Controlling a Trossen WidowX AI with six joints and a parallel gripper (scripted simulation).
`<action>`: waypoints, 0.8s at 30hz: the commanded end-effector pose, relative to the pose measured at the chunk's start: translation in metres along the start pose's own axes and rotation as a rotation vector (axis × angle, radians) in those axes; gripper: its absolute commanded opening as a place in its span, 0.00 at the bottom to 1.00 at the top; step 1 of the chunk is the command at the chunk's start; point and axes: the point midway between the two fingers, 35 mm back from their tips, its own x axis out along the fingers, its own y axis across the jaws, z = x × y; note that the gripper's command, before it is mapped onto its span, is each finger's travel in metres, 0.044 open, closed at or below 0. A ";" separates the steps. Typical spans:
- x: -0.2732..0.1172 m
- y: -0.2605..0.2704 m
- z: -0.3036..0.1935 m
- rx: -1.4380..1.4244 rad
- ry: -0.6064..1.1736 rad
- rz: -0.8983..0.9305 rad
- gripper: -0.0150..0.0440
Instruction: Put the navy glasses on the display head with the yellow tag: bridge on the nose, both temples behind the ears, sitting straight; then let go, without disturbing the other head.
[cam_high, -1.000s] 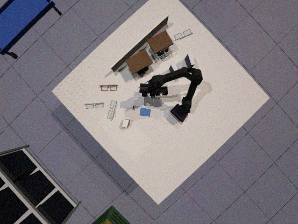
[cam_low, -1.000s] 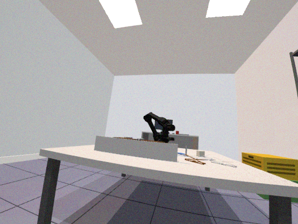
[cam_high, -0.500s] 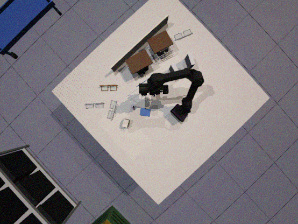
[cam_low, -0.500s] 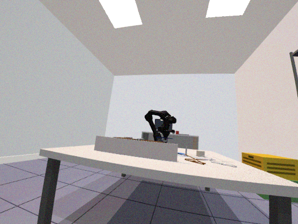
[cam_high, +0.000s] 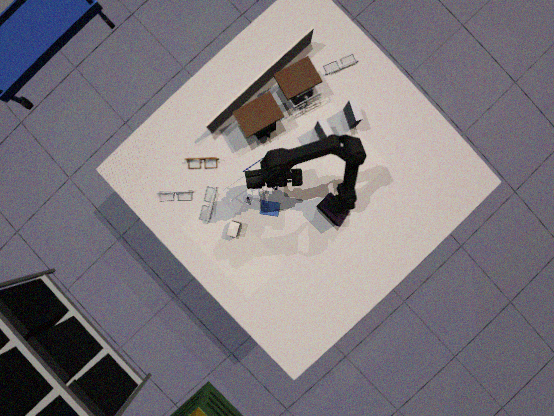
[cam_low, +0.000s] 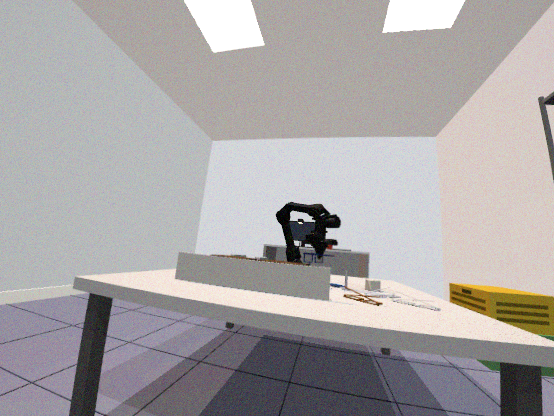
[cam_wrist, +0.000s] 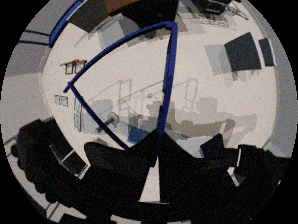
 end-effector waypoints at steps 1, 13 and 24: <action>-0.001 0.014 -0.016 0.002 0.003 0.004 0.25; 0.000 0.054 -0.075 0.002 0.005 0.005 0.25; 0.007 0.075 -0.121 0.004 0.003 0.002 0.25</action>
